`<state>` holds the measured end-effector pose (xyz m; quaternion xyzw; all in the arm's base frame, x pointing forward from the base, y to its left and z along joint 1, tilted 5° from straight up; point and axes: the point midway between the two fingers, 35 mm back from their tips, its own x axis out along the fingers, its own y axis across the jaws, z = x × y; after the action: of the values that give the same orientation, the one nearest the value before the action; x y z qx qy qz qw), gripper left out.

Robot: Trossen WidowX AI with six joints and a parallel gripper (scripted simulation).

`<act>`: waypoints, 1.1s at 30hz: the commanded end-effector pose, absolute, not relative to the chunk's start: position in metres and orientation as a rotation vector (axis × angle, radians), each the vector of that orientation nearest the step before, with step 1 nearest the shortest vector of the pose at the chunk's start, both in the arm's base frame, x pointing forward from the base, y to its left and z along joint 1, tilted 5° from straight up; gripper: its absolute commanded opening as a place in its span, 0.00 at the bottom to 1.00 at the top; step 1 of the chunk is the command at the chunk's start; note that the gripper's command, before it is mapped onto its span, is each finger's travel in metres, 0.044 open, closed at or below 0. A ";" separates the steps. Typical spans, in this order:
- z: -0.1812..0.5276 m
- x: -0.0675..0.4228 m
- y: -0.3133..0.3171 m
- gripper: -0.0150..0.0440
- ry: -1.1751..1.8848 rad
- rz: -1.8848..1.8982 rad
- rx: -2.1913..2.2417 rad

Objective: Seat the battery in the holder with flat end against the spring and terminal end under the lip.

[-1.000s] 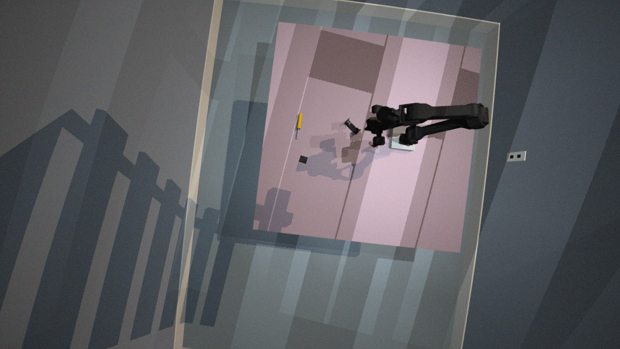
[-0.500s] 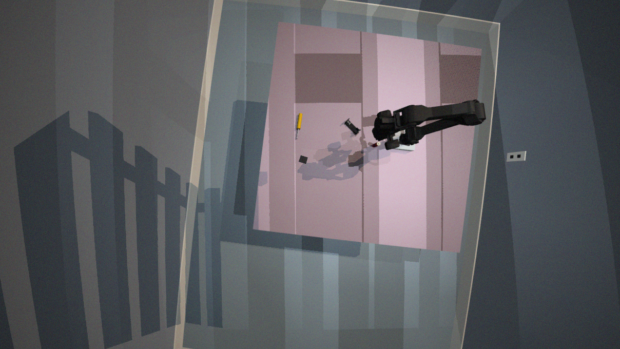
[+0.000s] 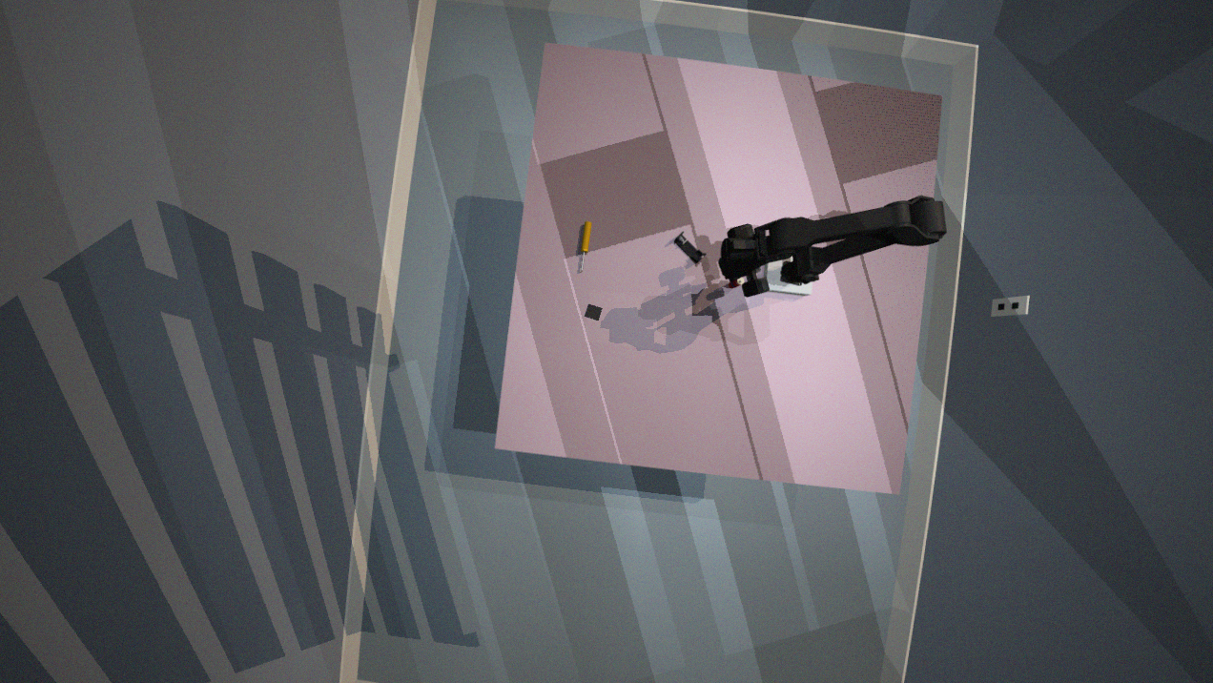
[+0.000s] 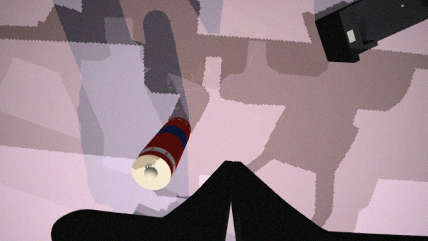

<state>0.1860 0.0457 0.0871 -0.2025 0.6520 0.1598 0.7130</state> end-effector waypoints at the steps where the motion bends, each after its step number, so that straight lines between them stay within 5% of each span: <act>1: 0.065 0.184 0.043 0.25 1.456 0.356 -0.456; 33: 0.061 0.164 0.084 0.25 1.459 0.360 -0.452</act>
<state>0.1678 0.0793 0.0630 -0.2042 0.6548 0.1644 0.7089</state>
